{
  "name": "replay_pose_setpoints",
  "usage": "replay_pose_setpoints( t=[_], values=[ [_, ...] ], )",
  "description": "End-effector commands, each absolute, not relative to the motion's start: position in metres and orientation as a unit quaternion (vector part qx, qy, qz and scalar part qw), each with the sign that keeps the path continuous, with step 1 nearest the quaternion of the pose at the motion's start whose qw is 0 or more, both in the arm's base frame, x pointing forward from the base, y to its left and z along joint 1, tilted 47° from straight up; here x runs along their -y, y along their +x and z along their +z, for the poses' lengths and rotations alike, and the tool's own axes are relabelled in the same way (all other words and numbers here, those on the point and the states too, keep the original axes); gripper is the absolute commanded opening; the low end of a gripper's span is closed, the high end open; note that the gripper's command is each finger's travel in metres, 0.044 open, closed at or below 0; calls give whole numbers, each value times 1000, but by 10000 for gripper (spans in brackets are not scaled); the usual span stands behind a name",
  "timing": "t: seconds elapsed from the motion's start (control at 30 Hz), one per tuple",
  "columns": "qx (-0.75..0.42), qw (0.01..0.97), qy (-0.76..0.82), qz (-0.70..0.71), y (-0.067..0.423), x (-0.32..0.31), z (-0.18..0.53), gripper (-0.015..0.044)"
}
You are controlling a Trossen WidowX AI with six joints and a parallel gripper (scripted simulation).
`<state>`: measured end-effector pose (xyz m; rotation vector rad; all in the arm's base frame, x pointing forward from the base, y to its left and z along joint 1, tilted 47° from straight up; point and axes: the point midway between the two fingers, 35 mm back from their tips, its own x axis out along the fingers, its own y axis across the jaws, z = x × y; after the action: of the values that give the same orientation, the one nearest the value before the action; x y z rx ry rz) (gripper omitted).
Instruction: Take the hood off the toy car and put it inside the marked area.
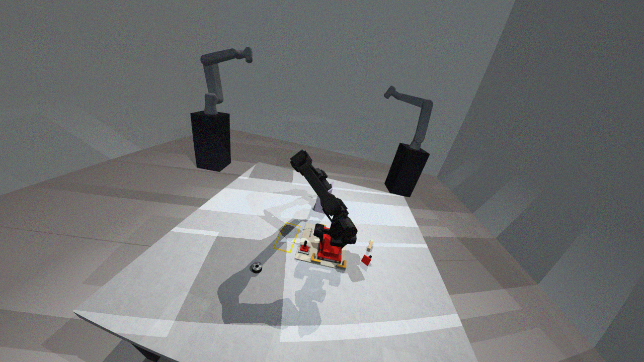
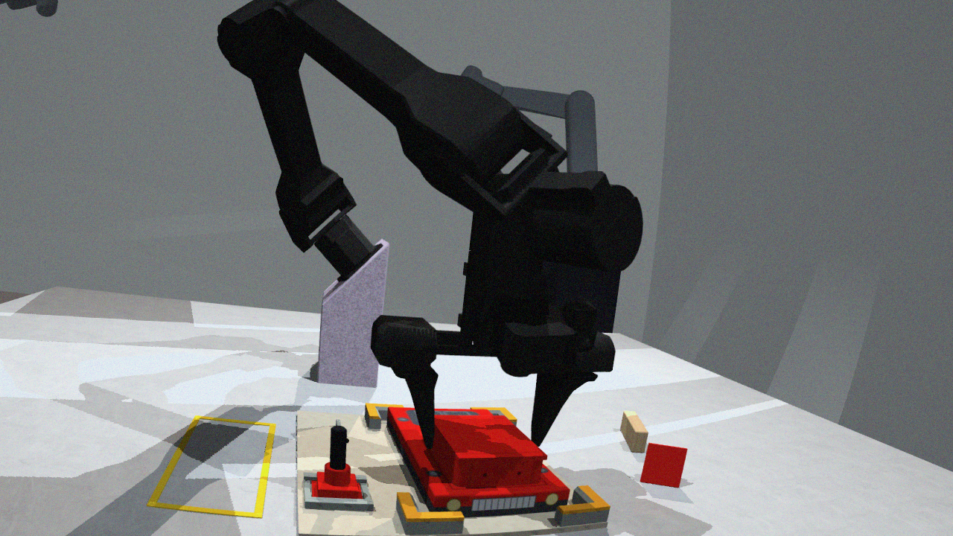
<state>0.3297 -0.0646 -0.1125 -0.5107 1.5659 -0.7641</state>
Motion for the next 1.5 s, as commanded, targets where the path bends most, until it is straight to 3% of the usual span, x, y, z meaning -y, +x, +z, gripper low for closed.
replay_pose_setpoints(
  t=[0.0, 0.13, 0.27, 0.57, 0.93, 1.47],
  values=[
    [-679, 615, -225, -331, 329, 67, -114, 440],
    [-679, 615, -226, -331, 329, 68, -115, 440],
    [-680, 615, -222, -332, 329, 66, -114, 335],
    [-680, 615, -222, -332, 329, 66, -114, 275],
    [-680, 615, -222, -331, 330, 62, -111, 0],
    [-680, 616, -221, -331, 332, 55, -104, 0]
  ],
)
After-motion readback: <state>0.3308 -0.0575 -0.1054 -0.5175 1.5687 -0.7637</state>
